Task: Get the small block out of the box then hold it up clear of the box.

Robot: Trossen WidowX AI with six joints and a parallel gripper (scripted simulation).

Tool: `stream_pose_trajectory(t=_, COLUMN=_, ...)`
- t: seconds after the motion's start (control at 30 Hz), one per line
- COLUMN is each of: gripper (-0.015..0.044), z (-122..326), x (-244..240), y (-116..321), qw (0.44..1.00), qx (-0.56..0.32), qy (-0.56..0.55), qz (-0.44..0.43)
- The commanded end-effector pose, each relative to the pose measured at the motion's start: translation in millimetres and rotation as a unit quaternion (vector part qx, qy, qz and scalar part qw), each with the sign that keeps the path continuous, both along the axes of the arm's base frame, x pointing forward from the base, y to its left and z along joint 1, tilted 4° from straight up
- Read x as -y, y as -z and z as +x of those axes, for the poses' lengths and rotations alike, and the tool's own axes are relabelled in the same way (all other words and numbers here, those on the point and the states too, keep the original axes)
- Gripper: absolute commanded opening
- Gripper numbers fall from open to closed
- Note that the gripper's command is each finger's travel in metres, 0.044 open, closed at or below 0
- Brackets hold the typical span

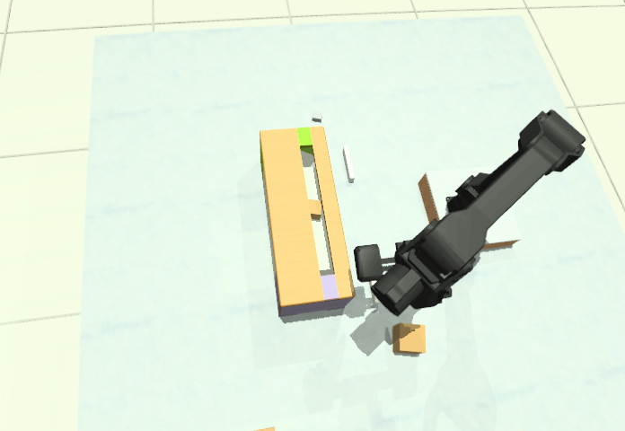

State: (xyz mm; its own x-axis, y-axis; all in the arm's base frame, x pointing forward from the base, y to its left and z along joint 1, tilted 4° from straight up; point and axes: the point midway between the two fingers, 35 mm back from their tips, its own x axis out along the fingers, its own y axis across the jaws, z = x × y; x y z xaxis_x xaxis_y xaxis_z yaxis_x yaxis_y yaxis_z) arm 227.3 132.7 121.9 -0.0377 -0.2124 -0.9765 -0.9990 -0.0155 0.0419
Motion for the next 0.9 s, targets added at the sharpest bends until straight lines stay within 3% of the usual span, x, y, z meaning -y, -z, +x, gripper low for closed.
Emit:
stream_pose_trajectory(t=0.0, gripper=0.0400, z=41.5, x=42.4, y=-0.5, qw=1.000, qx=0.010, qy=-0.003, qz=-0.023)
stream_pose_trajectory(t=0.2, gripper=0.0400, z=79.2, x=111.6, y=-0.9, qw=0.998, qx=0.007, qy=-0.003, qz=-0.059)
stream_pose_trajectory(t=0.87, gripper=0.0400, z=81.0, x=109.4, y=22.7, qw=0.998, qx=0.007, qy=-0.003, qz=-0.059)
